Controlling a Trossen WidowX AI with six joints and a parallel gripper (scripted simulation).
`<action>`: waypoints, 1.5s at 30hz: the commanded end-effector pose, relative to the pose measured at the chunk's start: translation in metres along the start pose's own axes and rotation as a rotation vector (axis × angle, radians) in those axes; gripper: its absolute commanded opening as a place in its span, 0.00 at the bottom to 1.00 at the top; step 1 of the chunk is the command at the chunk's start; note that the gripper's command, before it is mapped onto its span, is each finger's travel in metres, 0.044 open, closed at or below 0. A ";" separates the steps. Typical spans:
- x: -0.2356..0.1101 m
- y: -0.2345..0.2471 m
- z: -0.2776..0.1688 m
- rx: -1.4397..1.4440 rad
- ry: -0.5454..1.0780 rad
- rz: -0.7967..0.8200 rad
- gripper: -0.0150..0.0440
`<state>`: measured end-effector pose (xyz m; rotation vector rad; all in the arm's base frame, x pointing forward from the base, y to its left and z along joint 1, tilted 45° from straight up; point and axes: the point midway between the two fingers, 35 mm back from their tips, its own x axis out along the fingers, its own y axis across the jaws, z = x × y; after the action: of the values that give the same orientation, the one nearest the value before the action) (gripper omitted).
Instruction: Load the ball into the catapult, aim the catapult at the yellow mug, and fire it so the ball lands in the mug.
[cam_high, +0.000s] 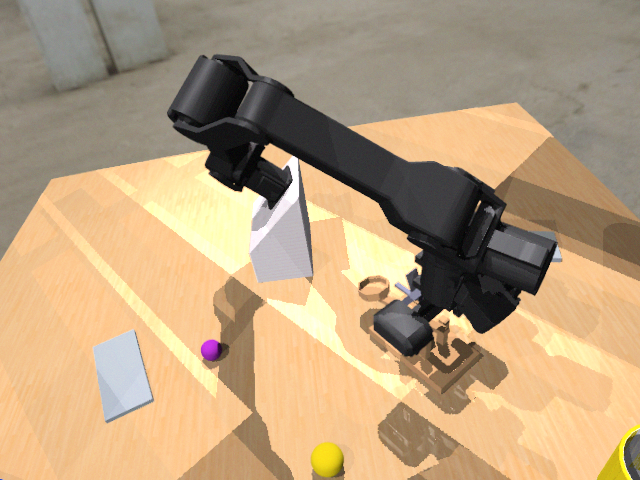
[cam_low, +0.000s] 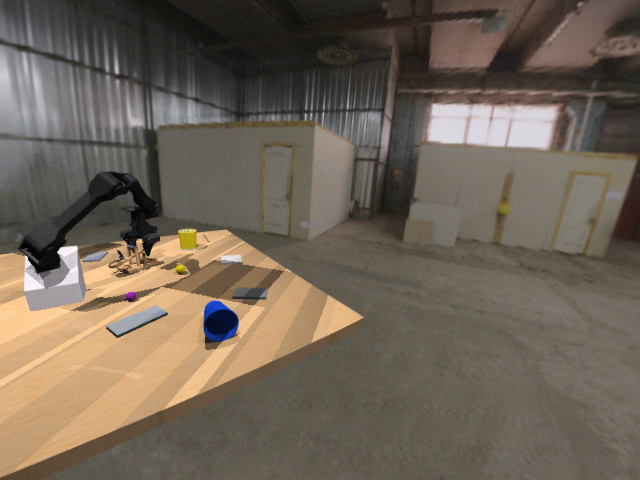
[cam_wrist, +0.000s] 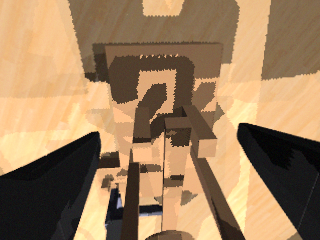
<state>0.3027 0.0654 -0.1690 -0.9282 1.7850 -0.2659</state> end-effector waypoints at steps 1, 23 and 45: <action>-0.068 0.001 0.004 0.013 -0.042 0.005 1.00; -0.101 -0.053 -0.016 0.062 -0.067 0.032 0.78; 0.002 -0.239 -0.237 0.564 -0.033 -0.008 0.76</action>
<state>0.2270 -0.1439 0.0636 -0.5368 1.5623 -0.6673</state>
